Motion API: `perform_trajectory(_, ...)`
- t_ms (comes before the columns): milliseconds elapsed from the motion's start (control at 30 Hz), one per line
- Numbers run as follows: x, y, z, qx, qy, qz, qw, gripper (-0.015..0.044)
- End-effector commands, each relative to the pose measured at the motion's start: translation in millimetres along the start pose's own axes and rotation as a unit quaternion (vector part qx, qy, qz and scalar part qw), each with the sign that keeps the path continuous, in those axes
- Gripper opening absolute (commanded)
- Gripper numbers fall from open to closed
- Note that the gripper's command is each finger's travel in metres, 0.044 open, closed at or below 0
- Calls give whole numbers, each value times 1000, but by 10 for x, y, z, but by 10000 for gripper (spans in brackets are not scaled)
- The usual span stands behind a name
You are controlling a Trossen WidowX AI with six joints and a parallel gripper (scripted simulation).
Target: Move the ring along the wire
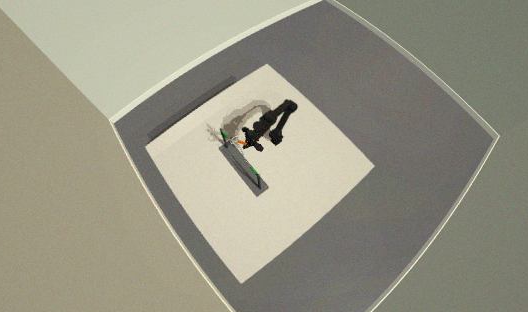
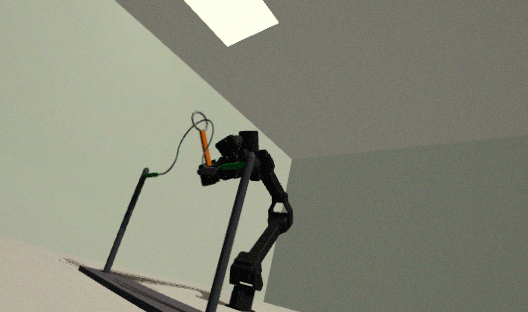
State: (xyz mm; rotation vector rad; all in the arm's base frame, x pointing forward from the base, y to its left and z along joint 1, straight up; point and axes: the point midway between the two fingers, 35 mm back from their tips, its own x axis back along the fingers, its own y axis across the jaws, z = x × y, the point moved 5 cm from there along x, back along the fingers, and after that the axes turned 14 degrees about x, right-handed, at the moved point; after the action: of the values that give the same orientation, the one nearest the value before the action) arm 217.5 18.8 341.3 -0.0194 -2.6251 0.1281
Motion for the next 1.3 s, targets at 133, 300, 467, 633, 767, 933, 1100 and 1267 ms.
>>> perform_trajectory(133,-10,-30,18,59,4,38,998,-150)
perform_trajectory(300,-13,-48,25,92,5,59,994,-150)
perform_trajectory(467,-15,-67,30,126,6,80,989,-150)
perform_trajectory(633,-17,-87,34,159,7,100,982,-150)
perform_trajectory(767,-18,-103,36,186,7,116,976,-150)
perform_trajectory(933,-18,-123,38,218,8,136,966,-150)
perform_trajectory(1100,-17,-144,38,251,9,155,955,-150)
perform_trajectory(1267,-16,-165,37,283,9,174,943,-150)
